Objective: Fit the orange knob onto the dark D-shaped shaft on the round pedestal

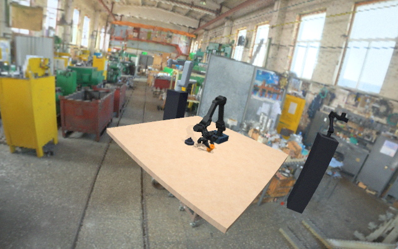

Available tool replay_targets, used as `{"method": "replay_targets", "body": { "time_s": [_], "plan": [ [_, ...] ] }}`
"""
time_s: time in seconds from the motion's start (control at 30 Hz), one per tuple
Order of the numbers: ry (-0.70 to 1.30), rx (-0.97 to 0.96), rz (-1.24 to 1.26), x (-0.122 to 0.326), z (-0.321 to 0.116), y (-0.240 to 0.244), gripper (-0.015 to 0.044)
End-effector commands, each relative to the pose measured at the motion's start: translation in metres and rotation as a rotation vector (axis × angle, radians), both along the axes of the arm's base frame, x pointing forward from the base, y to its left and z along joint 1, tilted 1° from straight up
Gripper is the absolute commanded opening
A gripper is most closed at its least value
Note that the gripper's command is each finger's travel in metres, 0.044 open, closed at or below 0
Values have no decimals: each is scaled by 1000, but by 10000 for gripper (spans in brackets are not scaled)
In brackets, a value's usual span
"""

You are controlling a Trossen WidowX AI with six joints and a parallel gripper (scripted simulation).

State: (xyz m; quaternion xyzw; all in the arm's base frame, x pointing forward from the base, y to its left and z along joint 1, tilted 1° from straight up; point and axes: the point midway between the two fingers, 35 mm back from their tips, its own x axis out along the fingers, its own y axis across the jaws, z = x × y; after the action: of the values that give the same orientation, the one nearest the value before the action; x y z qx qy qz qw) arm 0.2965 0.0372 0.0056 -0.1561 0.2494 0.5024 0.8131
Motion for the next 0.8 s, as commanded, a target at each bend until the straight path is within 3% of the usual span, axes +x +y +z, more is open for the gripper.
{"method": "replay_targets", "body": {
  "time_s": [0.0,0.23,0.47,0.57,0.77],
  "plan": [
    [-30,55,2,-3,-1,-3,179],
    [-83,162,3,-7,-4,-10,179],
    [-63,120,2,-7,-2,-12,179],
    [-62,128,2,-7,-3,-10,258],
    [-62,128,2,-7,-3,-10,260]
  ]
}}
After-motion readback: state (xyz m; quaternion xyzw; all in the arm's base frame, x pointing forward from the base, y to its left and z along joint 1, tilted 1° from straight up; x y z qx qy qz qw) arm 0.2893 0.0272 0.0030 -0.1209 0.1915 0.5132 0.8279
